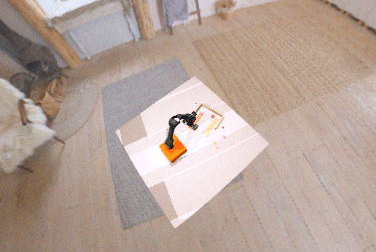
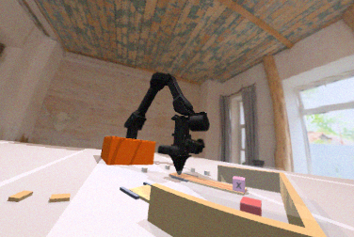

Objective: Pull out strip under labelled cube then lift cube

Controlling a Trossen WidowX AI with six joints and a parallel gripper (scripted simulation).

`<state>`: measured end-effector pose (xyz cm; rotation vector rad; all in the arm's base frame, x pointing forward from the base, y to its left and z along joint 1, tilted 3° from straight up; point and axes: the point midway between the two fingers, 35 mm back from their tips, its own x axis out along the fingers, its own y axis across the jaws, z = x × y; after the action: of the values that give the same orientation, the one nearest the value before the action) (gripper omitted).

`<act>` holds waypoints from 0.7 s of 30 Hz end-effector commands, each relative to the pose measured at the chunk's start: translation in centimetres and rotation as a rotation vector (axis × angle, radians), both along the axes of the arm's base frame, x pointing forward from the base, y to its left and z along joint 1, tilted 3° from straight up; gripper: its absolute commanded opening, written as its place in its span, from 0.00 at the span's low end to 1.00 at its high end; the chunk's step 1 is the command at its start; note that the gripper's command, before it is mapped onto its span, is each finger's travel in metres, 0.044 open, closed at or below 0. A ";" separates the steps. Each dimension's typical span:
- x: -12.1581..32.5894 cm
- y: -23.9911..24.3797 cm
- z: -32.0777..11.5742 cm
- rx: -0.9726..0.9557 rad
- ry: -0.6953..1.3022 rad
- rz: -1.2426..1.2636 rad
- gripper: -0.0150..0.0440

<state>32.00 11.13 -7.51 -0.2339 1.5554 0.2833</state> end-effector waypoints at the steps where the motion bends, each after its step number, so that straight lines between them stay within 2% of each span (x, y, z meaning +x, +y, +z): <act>1: -1.1 -0.4 -0.3 -0.003 0.018 0.000 0.25; 21: -4.0 -1.4 -0.4 -0.004 0.020 0.000 0.25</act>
<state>29.13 10.07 -7.54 -0.2310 1.5530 0.2810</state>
